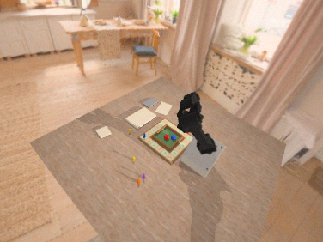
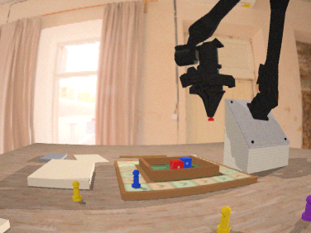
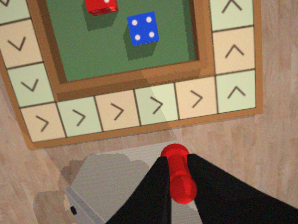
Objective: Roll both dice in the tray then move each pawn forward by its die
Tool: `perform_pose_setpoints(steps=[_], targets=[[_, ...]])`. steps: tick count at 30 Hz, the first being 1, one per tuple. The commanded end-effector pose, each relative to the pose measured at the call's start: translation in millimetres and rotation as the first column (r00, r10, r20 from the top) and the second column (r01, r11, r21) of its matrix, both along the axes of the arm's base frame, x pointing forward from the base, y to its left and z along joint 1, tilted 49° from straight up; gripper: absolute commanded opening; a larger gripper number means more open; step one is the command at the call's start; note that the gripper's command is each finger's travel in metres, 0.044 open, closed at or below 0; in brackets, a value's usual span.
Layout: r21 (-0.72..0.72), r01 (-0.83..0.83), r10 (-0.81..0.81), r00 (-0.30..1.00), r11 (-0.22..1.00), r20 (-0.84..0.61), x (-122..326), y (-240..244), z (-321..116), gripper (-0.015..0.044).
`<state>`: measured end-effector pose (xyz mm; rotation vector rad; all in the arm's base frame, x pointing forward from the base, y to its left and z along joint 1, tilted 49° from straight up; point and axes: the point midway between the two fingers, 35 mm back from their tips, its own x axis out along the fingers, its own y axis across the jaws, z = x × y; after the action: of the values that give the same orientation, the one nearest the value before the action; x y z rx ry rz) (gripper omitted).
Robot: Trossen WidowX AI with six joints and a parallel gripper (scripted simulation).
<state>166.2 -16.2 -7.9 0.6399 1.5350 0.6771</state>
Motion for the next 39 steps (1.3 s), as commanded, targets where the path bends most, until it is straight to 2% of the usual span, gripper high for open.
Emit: perform_pose_setpoints(steps=[1,26,39], targets=[[-0.001,-0.007,0.007,1.0,1.0,0.003,1,-3,-7,0.0],[-0.003,-0.007,0.007,1.0,1.0,0.006,-4,-3,-109,0.0],[-0.001,-0.007,0.007,1.0,1.0,0.006,-7,22,-134,0.0]])
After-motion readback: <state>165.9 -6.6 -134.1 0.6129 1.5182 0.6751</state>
